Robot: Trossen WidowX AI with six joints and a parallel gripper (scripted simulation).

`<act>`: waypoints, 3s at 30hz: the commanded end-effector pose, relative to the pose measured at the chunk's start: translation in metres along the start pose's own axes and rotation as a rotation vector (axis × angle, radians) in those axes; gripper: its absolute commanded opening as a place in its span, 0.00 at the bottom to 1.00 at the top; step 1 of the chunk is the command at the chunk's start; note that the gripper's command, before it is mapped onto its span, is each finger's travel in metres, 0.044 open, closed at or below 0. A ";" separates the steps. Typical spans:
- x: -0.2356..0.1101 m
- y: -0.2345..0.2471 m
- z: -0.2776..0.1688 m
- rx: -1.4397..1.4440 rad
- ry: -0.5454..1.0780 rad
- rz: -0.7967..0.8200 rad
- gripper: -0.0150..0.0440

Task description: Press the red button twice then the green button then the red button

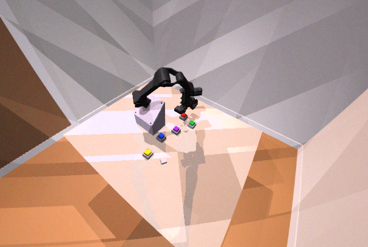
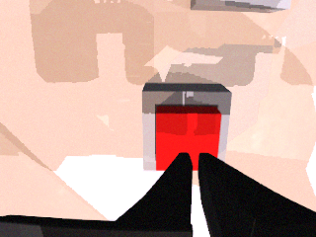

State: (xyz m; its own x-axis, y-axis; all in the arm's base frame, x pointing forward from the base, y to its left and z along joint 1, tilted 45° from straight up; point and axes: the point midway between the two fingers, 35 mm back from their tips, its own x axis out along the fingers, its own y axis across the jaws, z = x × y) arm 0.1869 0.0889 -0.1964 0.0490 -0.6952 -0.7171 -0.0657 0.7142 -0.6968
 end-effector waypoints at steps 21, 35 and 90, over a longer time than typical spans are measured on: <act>0.029 0.000 -0.001 0.001 0.002 -0.001 0.29; 0.029 0.000 -0.001 0.001 0.002 -0.001 0.29; 0.010 -0.028 0.092 0.003 -0.001 -0.004 0.29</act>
State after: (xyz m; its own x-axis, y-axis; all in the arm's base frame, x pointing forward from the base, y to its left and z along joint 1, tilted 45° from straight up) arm 0.2829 0.0755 -0.1788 0.0532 -0.6922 -0.7198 -0.0537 0.7178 -0.6942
